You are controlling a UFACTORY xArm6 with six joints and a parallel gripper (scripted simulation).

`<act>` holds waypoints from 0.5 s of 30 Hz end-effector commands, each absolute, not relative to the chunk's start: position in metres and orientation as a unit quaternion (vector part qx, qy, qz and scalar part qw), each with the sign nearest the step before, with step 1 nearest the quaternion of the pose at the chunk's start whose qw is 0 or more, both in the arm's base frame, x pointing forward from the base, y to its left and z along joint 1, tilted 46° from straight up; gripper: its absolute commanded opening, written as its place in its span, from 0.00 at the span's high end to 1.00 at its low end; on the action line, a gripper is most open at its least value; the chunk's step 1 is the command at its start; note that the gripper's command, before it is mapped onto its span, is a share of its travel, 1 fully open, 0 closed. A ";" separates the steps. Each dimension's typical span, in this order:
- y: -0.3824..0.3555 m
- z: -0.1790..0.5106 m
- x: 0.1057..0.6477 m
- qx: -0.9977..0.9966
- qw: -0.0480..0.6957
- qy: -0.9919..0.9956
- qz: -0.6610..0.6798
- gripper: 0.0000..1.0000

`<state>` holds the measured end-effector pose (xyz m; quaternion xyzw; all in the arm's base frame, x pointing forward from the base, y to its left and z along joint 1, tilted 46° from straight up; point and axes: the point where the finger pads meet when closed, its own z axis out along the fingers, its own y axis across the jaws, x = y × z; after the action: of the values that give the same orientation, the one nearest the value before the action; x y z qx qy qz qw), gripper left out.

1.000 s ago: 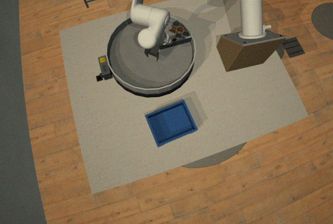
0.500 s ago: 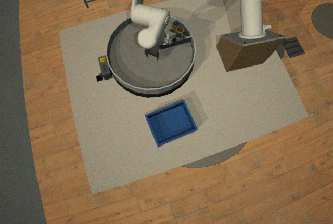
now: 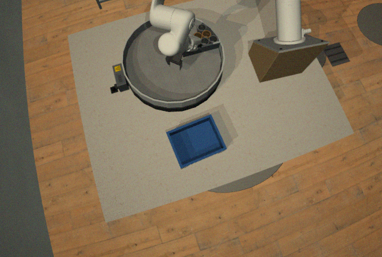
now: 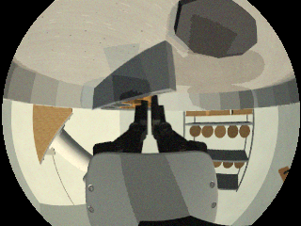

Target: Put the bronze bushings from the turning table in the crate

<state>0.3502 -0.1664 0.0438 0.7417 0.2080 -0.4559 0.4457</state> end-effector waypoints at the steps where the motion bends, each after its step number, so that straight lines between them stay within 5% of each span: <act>1: -0.166 0.044 0.351 0.742 0.446 0.208 -0.455 1.00; 15: -0.150 0.060 0.352 0.742 0.446 0.208 -0.455 1.00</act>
<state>0.3503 -0.1575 0.0520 0.7415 0.2084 -0.4565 0.4454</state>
